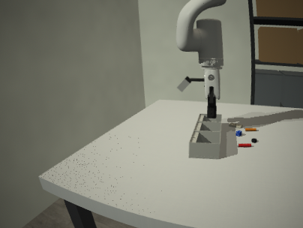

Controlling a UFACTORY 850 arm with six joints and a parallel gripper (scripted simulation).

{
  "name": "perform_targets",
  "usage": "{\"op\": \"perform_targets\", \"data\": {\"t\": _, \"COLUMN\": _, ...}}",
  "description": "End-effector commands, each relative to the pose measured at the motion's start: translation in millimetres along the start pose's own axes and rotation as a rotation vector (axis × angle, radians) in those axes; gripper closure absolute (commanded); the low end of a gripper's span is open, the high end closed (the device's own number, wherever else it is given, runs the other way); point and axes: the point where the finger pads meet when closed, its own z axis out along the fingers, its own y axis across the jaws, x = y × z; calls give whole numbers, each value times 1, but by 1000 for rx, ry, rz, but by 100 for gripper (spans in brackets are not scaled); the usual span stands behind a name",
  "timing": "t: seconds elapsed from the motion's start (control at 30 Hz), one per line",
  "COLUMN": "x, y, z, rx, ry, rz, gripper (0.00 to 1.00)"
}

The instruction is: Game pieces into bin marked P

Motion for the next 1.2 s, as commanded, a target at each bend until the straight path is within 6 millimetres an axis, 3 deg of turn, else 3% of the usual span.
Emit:
{"op": "perform_targets", "data": {"t": 0.0, "x": 1, "y": 0, "z": -18, "rx": -1, "ry": 2, "rz": 0, "gripper": 93}}
{"op": "perform_targets", "data": {"t": 0.1, "x": 1, "y": 0, "z": -27, "rx": -1, "ry": 2, "rz": 0, "gripper": 93}}
{"op": "perform_targets", "data": {"t": 0.4, "x": 1, "y": -5, "z": -27, "rx": -1, "ry": 2, "rz": 0, "gripper": 93}}
{"op": "perform_targets", "data": {"t": 0.9, "x": 3, "y": -80, "z": -27, "rx": -1, "ry": 2, "rz": 0, "gripper": 93}}
{"op": "perform_targets", "data": {"t": 1.17, "x": 3, "y": -84, "z": -27, "rx": -1, "ry": 2, "rz": 0, "gripper": 93}}
